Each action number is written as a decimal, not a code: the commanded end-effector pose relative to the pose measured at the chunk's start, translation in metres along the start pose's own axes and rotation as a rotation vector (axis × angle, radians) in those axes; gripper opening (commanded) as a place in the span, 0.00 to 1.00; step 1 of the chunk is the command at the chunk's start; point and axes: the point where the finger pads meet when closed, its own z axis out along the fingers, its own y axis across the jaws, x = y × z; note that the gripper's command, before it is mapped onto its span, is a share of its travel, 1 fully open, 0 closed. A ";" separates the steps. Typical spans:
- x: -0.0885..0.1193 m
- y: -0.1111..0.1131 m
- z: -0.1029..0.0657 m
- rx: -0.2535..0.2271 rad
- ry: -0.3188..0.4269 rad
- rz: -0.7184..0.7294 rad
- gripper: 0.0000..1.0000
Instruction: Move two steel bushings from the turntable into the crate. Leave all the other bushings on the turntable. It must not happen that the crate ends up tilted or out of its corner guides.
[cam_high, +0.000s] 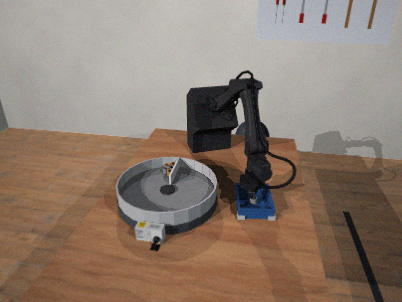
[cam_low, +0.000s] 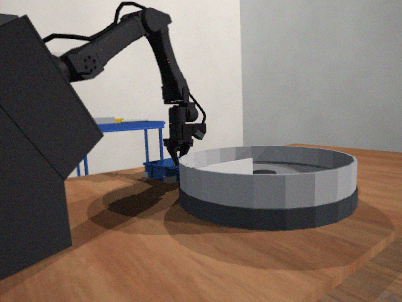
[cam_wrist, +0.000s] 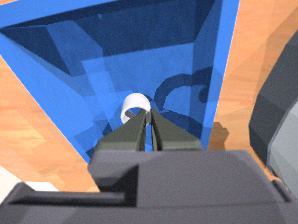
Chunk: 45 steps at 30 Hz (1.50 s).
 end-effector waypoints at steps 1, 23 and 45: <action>-0.023 0.003 -0.008 -0.010 -0.062 0.006 0.00; -0.026 0.004 -0.015 -0.012 -0.056 0.003 0.00; -0.026 0.004 -0.015 -0.012 -0.056 0.003 0.00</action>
